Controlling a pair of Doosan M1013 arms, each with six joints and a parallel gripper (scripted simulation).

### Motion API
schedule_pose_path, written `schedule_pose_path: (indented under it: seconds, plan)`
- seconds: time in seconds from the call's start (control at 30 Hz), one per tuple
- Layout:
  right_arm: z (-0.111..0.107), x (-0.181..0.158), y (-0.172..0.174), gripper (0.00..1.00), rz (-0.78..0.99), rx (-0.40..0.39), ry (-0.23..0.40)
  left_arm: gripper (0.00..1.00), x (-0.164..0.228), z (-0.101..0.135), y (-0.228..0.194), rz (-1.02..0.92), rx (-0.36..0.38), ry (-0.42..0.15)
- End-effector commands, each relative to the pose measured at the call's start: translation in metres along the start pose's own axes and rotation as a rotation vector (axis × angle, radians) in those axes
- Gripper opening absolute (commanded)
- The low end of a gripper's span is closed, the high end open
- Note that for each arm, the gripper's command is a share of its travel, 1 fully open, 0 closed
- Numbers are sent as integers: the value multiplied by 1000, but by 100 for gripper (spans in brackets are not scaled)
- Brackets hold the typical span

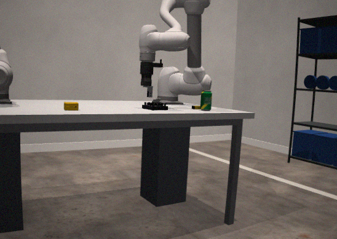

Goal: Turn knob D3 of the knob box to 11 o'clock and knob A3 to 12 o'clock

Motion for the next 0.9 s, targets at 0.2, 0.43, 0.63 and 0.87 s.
schedule_pose_path:
  seconds: [0.2,0.43,0.63,0.87]
  plan:
    - [0,0,0,100,0,-1,0,100,1,-2,0,0,0,1]
    - [0,0,0,100,0,-1,0,100,11,-25,-13,0,0,1]
    - [0,0,0,100,0,-1,0,100,23,-51,-27,0,0,1]
    - [0,0,0,100,0,-1,0,100,45,-97,-52,0,0,1]
Point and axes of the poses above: on each arm, the point where the finger pads meet when closed, its own z axis out along the fingers, its own x axis across the jaws, y = z × x, the point moved 9 cm from there along -z, back along the fingers, and after that the axes turned 5 degrees about -z, right-handed, at the moved point
